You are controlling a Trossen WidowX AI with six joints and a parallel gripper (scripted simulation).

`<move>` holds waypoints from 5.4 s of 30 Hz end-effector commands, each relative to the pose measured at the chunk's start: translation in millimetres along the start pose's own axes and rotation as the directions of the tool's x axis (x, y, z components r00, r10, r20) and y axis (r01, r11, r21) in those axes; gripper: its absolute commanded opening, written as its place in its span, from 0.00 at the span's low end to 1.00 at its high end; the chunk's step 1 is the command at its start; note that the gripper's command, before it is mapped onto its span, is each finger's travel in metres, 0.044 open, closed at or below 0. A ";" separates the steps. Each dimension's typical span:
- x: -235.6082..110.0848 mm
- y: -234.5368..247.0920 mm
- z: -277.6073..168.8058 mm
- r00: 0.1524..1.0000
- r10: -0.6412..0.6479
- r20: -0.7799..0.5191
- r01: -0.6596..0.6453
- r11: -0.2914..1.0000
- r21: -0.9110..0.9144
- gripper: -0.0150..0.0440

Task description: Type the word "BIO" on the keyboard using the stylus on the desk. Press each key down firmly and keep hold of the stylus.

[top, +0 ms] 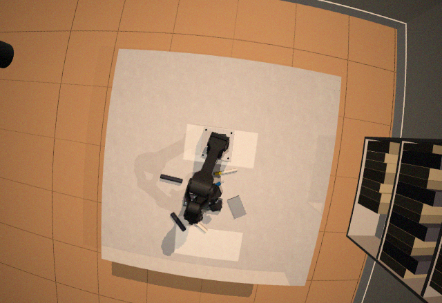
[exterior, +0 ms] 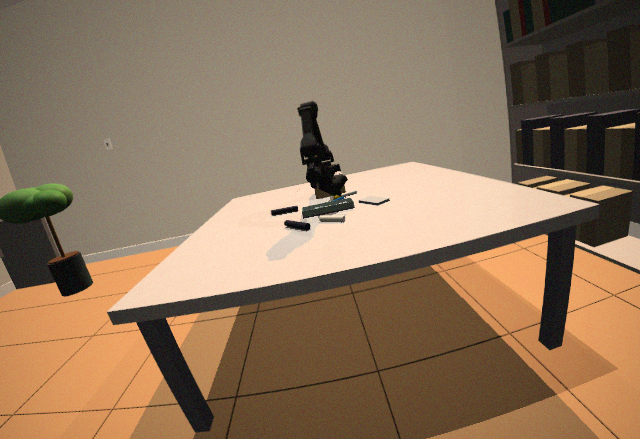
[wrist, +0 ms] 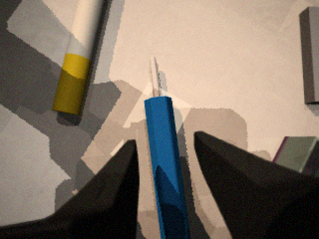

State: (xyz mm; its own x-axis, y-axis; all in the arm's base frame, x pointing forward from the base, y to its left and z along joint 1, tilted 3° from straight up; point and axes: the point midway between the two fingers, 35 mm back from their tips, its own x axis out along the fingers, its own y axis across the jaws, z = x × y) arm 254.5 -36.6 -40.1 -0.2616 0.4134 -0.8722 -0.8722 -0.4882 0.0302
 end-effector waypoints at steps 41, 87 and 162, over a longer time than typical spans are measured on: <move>18.2 0.1 -10.2 1.000 0.000 0.001 0.000 1.000 0.000 0.25; -35.9 -23.0 11.2 0.985 -0.137 0.109 -0.011 0.574 0.818 0.25; -96.3 -81.5 -2.4 0.775 -0.531 0.343 -0.309 -0.792 -0.527 0.25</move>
State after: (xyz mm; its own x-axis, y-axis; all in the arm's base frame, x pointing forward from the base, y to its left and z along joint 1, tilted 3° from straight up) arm 348.2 -37.6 37.6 0.1043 0.8365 -0.5380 0.9944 -0.0960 0.0435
